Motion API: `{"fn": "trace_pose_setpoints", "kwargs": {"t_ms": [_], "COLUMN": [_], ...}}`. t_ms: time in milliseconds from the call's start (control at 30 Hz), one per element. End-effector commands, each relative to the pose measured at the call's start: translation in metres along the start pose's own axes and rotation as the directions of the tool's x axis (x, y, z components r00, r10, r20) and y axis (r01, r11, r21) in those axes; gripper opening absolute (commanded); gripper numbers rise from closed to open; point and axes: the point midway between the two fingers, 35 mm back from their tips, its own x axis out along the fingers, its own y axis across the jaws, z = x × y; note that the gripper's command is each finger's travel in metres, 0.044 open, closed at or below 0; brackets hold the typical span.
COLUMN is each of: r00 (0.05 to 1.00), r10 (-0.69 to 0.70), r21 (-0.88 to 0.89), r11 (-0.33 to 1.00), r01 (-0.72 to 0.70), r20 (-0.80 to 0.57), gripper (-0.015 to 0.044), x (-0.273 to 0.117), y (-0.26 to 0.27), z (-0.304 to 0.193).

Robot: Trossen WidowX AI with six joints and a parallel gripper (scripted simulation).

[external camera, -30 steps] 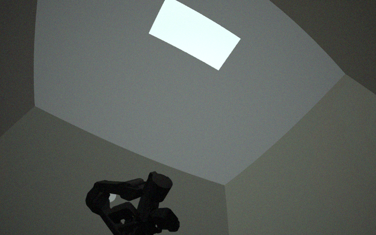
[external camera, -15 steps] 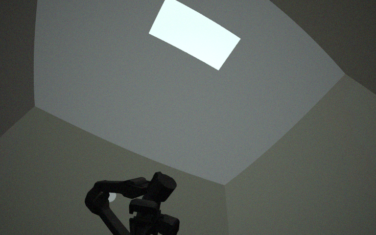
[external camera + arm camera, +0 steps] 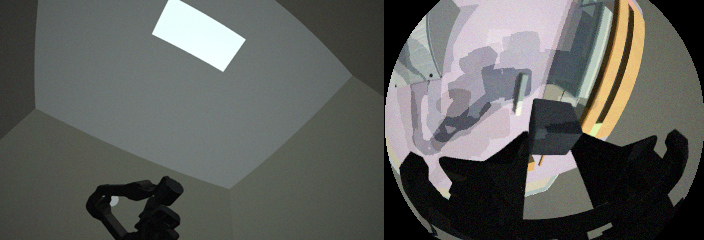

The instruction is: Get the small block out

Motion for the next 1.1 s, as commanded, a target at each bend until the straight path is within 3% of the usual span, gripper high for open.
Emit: {"fn": "trace_pose_setpoints", "kwargs": {"t_ms": [0, 500, 1067], "r00": [1.000, 0.997, 0.997], "r10": [-0.008, -0.031, -0.033], "r21": [-0.188, -0.712, -0.731], "r11": [0.982, 0.701, 0.682], "r01": [0.005, -0.024, -0.026], "r20": [-0.019, -0.064, -0.066], "gripper": [0.0000, 0.0000, 0.0000], "x": [-0.005, -0.017, -0.017], "y": [0.000, 0.001, 0.001], "z": [-0.001, -0.004, -0.004]}}
